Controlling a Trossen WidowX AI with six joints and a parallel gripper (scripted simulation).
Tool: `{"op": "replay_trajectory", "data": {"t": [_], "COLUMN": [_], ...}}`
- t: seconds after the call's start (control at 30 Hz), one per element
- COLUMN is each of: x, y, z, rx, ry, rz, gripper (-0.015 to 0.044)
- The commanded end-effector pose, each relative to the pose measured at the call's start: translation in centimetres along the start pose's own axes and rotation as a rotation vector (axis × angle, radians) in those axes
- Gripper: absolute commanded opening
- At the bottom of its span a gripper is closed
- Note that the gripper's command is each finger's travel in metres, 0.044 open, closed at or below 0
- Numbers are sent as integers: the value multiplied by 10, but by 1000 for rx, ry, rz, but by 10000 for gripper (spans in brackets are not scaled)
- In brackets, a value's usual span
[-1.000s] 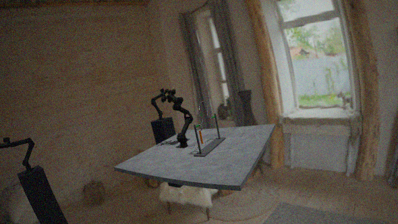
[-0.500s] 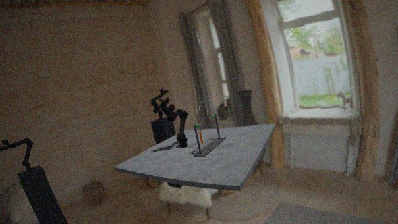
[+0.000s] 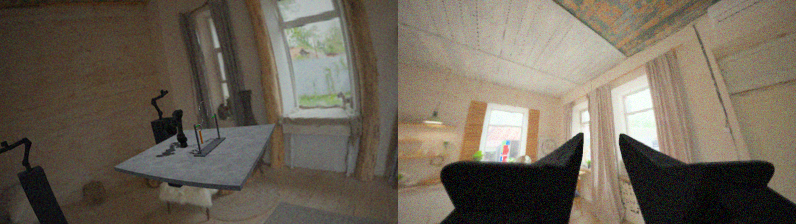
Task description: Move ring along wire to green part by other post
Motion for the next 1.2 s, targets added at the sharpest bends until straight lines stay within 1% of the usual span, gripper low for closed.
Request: {"op": "replay_trajectory", "data": {"t": [0.0,0.17,0.33,0.43,0.57,0.63,0.87,1.17], "x": [26,62,99,121,146,152,155,177], "y": [-47,-96,-128,-139,-140,-138,-137,-123], "z": [-19,-56,-106,-142,-190,-205,-205,-178], "rx": [130,264,357,391,405,402,403,414], "ry": [170,407,660,821,1026,1087,1095,1092], "rz": [-30,-40,-11,30,112,145,149,165], "gripper": [160,160,160,160,160,160,160,160]}}
Point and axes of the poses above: the point midway between the two fingers, 35 mm back from their tips, its own z axis out along the fingers, its own x axis across the jaws, y = z × x, the point moved 4 cm from there along -z, back along the fingers, and after that the axes turned 11 degrees about -z, right-handed, at the moved point
